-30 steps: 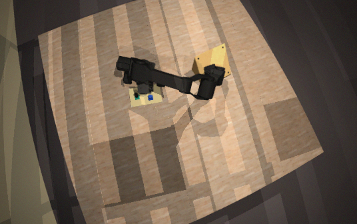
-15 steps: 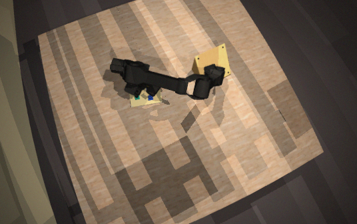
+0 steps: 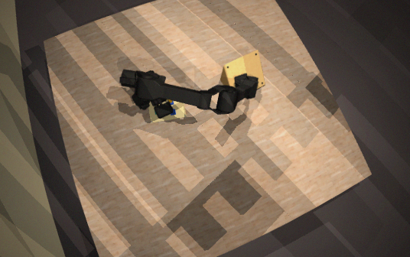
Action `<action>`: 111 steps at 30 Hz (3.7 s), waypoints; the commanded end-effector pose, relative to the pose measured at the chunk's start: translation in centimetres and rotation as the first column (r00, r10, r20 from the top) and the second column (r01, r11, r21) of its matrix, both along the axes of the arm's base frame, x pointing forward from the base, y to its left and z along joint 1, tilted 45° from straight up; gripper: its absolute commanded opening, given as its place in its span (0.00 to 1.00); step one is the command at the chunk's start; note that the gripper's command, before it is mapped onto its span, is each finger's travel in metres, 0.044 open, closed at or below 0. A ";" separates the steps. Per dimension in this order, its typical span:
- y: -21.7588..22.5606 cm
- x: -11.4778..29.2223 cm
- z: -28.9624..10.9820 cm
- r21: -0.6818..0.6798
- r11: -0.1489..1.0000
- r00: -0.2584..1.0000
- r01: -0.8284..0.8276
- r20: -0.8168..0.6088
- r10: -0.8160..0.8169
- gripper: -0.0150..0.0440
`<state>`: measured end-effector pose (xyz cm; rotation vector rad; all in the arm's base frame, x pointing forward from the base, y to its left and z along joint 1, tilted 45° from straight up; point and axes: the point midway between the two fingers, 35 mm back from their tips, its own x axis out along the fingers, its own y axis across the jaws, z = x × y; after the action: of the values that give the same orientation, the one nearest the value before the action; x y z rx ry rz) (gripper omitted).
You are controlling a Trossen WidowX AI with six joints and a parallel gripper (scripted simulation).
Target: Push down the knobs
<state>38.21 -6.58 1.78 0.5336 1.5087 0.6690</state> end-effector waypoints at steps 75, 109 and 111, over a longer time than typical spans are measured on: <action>3.4 1.7 -2.3 -0.084 0.934 0.869 0.346 -0.346 -0.353 0.25; 3.6 1.7 -2.6 -0.083 0.934 0.869 0.346 -0.346 -0.353 0.25; 3.6 1.7 -2.6 -0.083 0.934 0.869 0.346 -0.346 -0.353 0.25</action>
<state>39.80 -3.20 -0.78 0.9259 1.6929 0.2780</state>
